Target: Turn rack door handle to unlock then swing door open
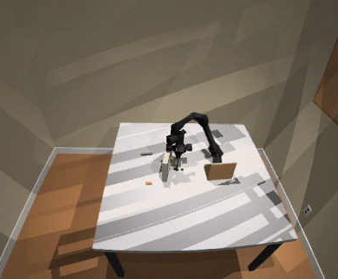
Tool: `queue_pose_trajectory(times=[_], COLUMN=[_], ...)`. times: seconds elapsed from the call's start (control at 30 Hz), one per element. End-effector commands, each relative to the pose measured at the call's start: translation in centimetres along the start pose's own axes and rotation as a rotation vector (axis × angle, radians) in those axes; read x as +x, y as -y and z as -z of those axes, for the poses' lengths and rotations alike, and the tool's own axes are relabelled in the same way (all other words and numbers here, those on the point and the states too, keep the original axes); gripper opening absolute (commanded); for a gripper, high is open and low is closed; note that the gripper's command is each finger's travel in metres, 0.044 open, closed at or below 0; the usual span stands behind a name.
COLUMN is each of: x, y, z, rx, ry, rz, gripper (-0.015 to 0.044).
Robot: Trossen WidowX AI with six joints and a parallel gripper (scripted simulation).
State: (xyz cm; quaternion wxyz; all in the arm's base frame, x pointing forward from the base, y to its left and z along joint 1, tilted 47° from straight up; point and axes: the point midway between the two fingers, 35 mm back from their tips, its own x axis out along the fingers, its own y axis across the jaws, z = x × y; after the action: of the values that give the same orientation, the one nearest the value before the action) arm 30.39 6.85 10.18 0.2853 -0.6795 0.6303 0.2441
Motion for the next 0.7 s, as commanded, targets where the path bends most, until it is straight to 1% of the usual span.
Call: queue_pose_trajectory(times=[0.0, 0.43, 0.67], x=[0.14, 0.14, 0.13], y=[0.0, 0.0, -0.22], z=[-0.04, -0.04, -0.21], rx=[-0.002, -0.002, 0.065], ry=[-0.002, -0.002, -0.002], rz=[-0.004, -0.004, -0.004], gripper=[0.011, 0.0024, 0.0024])
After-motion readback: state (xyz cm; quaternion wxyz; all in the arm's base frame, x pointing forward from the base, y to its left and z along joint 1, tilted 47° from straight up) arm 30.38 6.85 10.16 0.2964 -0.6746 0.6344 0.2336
